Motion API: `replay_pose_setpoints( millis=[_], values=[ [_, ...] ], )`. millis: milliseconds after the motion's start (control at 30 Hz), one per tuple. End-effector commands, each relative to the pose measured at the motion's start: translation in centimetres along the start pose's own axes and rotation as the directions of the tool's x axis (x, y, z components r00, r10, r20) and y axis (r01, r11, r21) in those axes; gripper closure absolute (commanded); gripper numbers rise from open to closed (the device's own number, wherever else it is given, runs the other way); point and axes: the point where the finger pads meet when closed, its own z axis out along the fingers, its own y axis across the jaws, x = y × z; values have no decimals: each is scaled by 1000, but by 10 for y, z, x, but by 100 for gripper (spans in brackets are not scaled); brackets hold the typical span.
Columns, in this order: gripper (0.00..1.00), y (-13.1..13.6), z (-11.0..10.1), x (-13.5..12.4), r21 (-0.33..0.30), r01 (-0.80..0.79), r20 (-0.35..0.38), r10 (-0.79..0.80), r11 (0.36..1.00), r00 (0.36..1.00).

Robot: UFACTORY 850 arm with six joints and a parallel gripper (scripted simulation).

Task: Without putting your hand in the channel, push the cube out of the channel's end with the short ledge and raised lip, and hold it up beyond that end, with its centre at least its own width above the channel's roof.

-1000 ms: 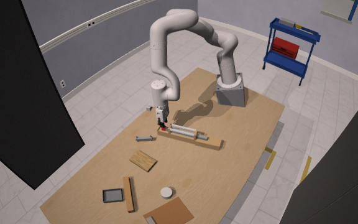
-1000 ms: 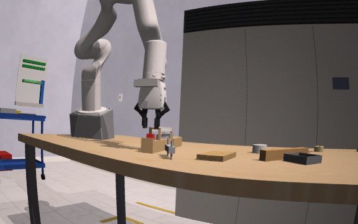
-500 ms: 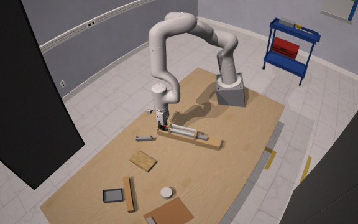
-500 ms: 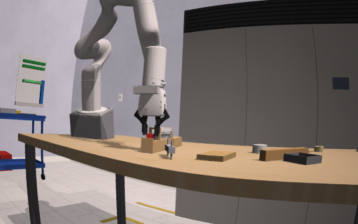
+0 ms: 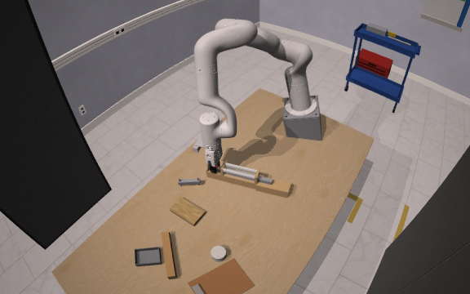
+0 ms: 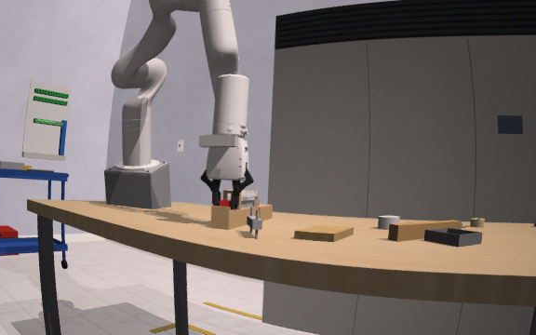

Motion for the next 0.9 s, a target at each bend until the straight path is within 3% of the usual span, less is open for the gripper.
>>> replay_pose_setpoints(
  millis=[0,167,200,867],
  values=[
    [56,-1,-1,0,2,0,-1,0,1000,1000],
    [56,-1,-1,0,2,0,-1,0,1000,1000],
    [100,-1,-1,0,2,0,-1,0,1000,1000],
    [100,-1,-1,0,2,0,-1,0,1000,1000]
  ],
)
